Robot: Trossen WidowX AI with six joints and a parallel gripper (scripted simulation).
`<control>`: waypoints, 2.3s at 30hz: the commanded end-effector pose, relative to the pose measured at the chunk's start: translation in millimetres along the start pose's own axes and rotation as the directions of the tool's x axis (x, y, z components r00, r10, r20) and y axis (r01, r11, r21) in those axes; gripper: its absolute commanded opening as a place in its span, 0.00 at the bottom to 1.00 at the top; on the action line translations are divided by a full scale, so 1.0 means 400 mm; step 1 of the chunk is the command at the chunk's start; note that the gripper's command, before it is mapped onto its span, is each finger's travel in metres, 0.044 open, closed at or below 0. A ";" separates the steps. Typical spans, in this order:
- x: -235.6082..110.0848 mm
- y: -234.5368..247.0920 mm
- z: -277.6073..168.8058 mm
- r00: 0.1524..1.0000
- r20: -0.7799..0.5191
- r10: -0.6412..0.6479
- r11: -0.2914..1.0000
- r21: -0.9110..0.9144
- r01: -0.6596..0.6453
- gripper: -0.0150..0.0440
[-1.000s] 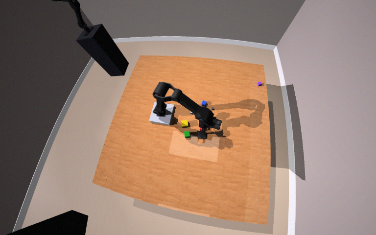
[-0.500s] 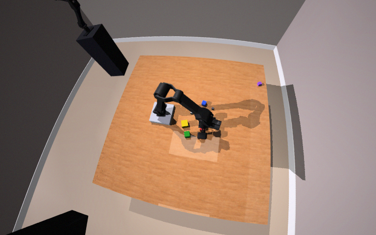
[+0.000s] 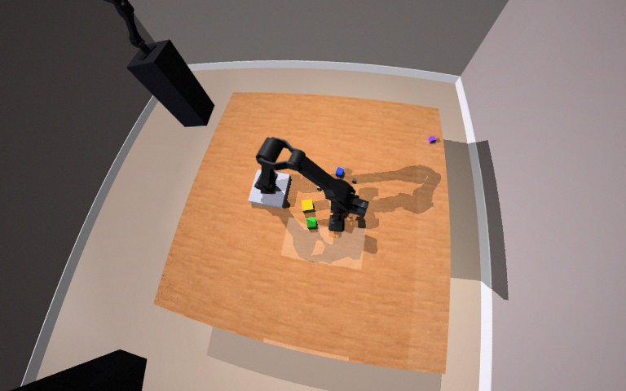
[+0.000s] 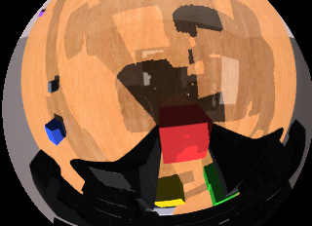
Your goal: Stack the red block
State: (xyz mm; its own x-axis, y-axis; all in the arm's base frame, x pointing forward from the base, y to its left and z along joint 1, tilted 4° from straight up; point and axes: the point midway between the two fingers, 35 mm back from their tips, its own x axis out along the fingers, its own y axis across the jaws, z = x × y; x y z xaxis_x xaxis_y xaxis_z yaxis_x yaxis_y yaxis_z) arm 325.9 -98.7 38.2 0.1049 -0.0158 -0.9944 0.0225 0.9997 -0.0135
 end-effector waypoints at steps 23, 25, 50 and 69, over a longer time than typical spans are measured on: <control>-0.219 -0.001 0.001 1.000 0.002 0.004 1.000 0.003 -0.004 0.25; -0.240 -0.001 0.001 1.000 0.002 0.004 1.000 0.003 -0.004 0.25; -0.296 -0.117 -0.148 1.000 -0.006 -0.001 1.000 0.003 0.001 0.25; -0.246 -0.166 -0.256 1.000 -0.009 -0.003 1.000 0.002 0.004 0.25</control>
State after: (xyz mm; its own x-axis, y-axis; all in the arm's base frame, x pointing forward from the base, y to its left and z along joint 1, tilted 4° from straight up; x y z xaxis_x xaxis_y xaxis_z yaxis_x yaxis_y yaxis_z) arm 211.3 -161.4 129.8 0.0913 -0.0210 -0.9956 0.0319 0.9993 -0.0182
